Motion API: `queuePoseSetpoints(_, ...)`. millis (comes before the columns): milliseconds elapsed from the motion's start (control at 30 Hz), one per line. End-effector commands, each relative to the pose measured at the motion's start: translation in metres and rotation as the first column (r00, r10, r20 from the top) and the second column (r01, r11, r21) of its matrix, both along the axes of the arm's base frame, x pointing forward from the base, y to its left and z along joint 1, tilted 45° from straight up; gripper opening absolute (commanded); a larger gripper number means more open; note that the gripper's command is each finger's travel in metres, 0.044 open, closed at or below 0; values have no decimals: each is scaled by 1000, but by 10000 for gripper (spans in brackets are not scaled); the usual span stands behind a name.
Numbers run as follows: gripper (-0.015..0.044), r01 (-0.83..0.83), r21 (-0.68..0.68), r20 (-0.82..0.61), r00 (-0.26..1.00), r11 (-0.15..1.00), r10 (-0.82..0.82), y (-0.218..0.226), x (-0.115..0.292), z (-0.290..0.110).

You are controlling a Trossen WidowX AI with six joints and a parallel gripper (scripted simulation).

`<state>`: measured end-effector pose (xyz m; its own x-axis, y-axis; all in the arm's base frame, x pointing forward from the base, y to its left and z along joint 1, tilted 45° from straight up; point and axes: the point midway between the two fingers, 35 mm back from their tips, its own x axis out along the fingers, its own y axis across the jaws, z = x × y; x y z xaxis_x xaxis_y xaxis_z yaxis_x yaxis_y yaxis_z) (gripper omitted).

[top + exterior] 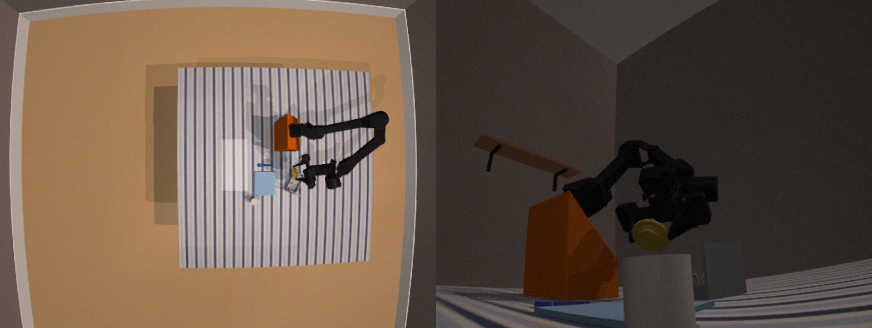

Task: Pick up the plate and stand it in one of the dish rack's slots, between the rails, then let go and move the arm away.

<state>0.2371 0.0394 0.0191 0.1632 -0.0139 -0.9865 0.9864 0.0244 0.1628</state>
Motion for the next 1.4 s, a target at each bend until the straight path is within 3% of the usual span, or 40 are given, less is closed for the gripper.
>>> queuePoseSetpoints(0,0,-32,-70,37,999,997,35,0,2,-5)
queuePoseSetpoints(633,0,-124,-399,290,923,908,254,20,21,-6)
queuePoseSetpoints(1367,0,5,-614,569,696,789,438,53,16,26)
